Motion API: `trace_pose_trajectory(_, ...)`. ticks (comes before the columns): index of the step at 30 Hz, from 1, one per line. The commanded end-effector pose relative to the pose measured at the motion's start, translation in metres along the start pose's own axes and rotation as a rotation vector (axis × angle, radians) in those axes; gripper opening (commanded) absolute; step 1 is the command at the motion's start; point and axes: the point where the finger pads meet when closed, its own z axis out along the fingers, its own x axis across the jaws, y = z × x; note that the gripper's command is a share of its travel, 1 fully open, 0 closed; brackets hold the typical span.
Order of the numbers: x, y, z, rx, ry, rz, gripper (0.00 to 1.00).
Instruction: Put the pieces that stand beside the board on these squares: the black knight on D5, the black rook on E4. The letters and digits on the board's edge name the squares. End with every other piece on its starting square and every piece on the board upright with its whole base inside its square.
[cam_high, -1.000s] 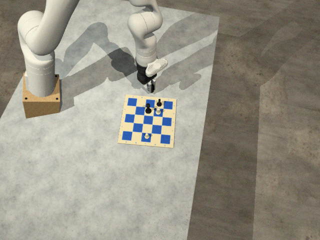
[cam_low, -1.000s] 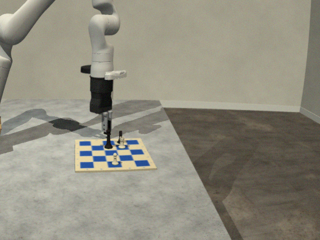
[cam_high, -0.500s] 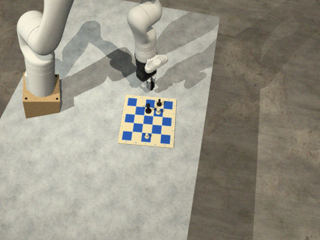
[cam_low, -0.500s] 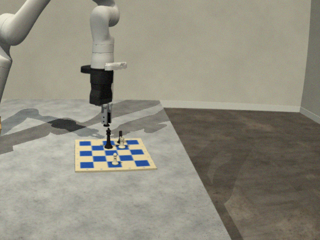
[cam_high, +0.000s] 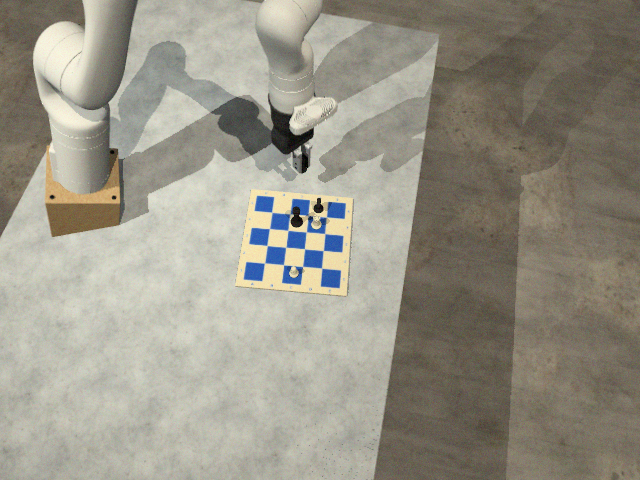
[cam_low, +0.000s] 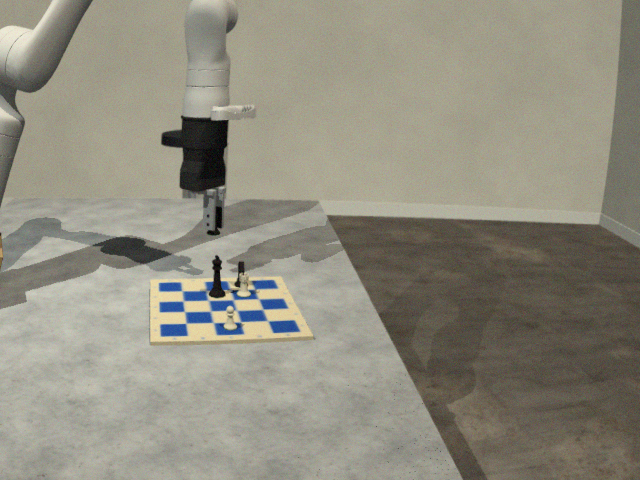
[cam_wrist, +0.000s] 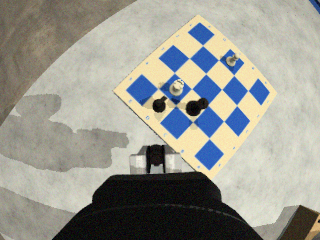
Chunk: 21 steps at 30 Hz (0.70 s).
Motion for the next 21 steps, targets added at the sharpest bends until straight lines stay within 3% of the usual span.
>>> trace_pose_trajectory(1,-0.011,0.008,-0.008,-0.006,-0.018,-0.02,0.0)
trace_pose_trajectory(21,-0.01,0.007,-0.023,-0.006,-0.018,-0.02,0.0)
